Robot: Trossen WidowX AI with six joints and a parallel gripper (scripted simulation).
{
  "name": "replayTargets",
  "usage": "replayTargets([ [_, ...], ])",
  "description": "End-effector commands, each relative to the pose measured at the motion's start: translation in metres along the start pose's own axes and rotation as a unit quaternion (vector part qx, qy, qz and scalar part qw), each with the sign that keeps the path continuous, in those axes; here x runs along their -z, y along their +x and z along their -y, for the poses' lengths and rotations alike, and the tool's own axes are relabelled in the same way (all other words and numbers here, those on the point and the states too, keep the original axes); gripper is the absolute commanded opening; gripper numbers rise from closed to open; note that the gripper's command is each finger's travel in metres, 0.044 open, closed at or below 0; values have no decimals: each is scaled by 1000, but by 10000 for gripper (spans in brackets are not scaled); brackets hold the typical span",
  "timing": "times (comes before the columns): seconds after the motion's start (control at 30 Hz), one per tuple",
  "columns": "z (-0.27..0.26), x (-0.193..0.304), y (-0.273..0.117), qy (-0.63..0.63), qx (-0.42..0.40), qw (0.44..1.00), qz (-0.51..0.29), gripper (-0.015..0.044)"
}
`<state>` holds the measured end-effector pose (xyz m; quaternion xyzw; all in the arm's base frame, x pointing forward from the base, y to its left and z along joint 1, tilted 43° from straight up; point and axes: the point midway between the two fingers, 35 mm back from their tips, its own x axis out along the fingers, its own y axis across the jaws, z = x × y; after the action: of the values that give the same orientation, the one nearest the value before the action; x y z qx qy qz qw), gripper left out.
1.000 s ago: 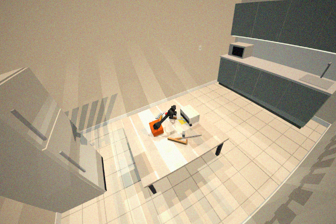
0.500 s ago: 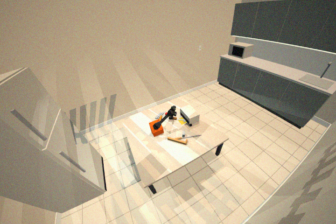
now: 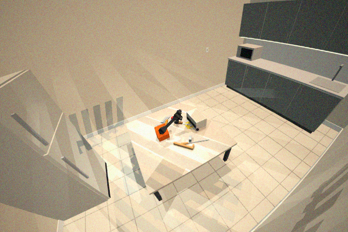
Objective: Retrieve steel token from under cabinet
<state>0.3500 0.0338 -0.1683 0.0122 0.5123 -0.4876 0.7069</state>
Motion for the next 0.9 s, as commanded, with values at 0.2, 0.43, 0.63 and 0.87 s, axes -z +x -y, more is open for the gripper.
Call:
replayTargets([
  [0.2,0,26,1,-4,2,1000,0,0],
  [0.43,-1,42,0,-4,1,1000,0,0],
  [0.63,-2,54,0,-4,1,1000,0,0],
  [0.87,-3,69,0,-4,1,1000,-1,0],
])
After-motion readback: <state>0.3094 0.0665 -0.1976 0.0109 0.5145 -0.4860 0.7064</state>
